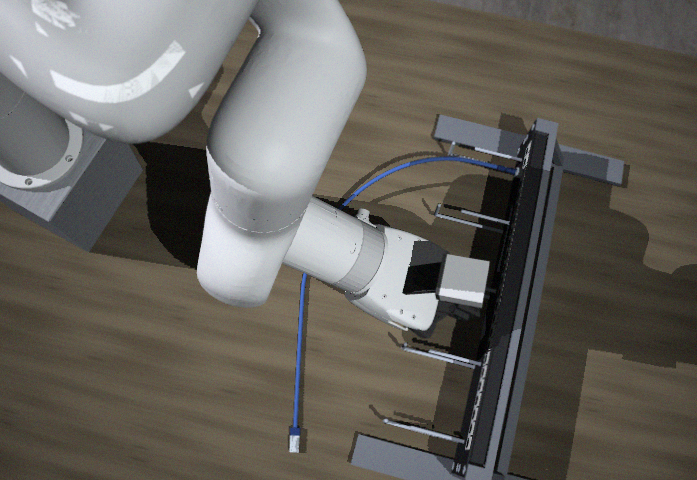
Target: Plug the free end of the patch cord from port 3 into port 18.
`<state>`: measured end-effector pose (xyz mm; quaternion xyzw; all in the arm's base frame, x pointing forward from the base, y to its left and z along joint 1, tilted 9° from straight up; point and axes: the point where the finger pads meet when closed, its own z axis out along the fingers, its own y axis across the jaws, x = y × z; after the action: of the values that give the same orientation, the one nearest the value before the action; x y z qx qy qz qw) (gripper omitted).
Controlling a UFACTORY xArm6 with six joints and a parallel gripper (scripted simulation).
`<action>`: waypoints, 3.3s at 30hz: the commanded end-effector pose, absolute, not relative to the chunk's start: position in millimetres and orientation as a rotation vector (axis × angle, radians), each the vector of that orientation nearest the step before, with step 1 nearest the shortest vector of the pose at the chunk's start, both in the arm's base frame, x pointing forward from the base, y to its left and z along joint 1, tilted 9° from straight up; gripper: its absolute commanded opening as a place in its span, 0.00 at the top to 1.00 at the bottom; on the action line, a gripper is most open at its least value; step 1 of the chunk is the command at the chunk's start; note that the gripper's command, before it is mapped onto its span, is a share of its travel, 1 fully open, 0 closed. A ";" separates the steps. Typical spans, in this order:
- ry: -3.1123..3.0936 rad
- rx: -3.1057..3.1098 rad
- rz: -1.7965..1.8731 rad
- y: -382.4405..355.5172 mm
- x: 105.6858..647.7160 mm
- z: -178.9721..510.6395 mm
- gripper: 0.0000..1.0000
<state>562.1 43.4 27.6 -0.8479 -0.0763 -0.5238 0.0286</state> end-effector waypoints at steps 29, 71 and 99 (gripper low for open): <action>-0.235 -2.614 -1.620 31.4 479.6 70.9 1.00; -0.235 -2.614 -1.620 -54.6 451.7 94.1 1.00; -0.235 -2.614 -1.620 -66.0 504.3 69.6 1.00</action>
<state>476.7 -69.3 82.4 -0.8479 -0.0762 -0.5238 0.0294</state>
